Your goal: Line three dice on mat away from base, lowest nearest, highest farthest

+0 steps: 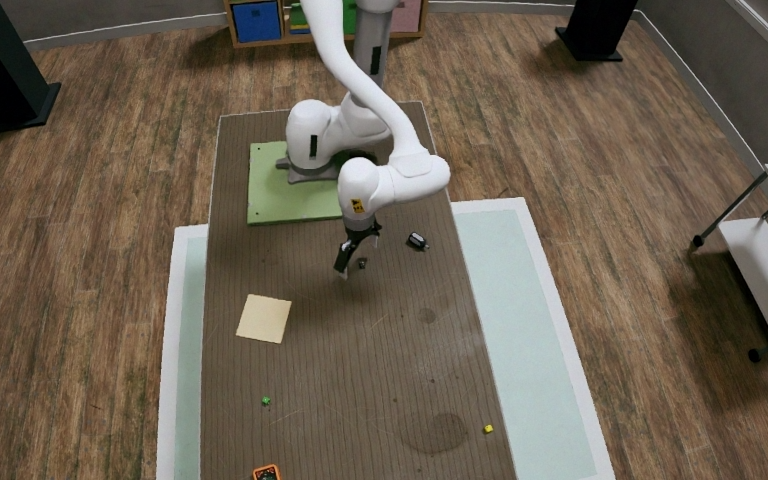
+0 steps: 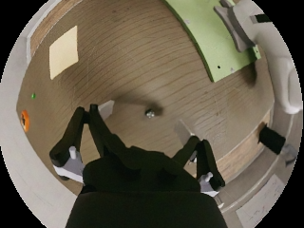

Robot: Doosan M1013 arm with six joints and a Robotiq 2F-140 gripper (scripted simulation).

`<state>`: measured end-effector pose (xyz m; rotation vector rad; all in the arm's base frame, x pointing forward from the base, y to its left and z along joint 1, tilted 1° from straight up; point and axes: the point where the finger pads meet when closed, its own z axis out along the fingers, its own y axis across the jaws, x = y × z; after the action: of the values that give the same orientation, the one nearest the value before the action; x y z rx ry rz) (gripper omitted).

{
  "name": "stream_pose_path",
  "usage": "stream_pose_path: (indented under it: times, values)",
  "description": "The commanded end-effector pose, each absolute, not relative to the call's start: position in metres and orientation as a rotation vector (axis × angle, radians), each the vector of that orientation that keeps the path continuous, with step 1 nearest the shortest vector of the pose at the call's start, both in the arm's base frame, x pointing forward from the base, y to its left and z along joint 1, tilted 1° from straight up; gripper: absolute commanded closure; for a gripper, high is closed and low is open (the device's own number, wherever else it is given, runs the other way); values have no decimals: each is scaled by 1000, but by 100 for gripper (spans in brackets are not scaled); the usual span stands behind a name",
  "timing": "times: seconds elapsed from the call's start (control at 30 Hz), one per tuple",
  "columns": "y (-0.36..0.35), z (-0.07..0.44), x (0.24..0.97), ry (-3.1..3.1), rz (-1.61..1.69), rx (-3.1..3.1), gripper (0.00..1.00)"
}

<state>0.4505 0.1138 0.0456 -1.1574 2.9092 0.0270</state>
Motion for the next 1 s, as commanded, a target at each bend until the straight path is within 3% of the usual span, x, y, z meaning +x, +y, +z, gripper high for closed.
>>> stream_pose_path:
  times: [0.0,0.97]
  values:
    - [114,46,451,2908,27,-1157,0]
    - [136,47,498,2908,27,-1157,0]
